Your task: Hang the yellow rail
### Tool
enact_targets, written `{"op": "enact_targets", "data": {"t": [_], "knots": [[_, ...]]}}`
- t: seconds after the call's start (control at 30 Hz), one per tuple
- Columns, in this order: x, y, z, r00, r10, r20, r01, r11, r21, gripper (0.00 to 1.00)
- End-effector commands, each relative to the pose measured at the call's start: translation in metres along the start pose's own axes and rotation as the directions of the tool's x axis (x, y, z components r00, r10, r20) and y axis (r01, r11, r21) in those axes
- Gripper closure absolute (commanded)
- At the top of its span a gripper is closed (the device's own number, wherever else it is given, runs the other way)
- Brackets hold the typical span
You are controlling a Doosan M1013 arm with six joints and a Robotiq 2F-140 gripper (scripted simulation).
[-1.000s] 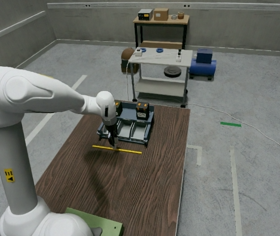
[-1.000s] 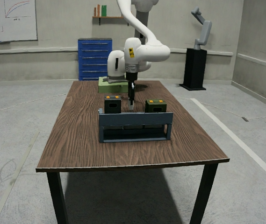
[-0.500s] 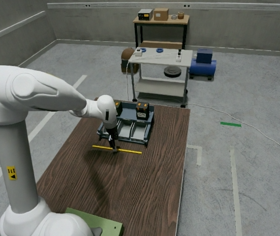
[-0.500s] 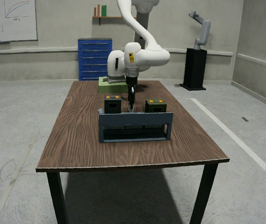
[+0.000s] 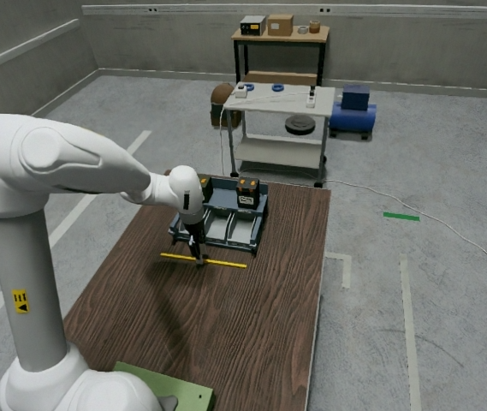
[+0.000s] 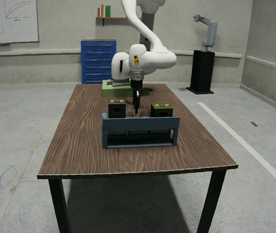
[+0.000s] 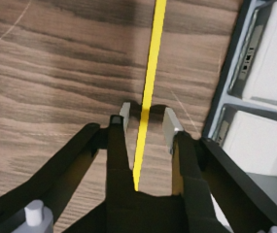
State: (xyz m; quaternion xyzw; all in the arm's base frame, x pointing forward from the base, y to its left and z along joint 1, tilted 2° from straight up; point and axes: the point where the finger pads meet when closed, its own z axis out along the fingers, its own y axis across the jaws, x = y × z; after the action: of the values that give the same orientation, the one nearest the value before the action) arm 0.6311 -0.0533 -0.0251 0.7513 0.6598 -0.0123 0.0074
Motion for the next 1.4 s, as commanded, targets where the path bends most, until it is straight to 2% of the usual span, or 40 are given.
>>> {"op": "enact_targets", "data": {"t": [0.0,0.27,1.37], "knots": [[-0.002,-0.001,0.002,1.000,-0.007,0.003,0.007,1.000,0.001,0.63],[-0.001,-0.001,0.010,1.000,-0.007,0.003,0.007,1.000,0.001,0.63],[-0.001,-0.001,0.014,1.000,-0.006,0.002,0.006,1.000,0.001,0.63]]}}
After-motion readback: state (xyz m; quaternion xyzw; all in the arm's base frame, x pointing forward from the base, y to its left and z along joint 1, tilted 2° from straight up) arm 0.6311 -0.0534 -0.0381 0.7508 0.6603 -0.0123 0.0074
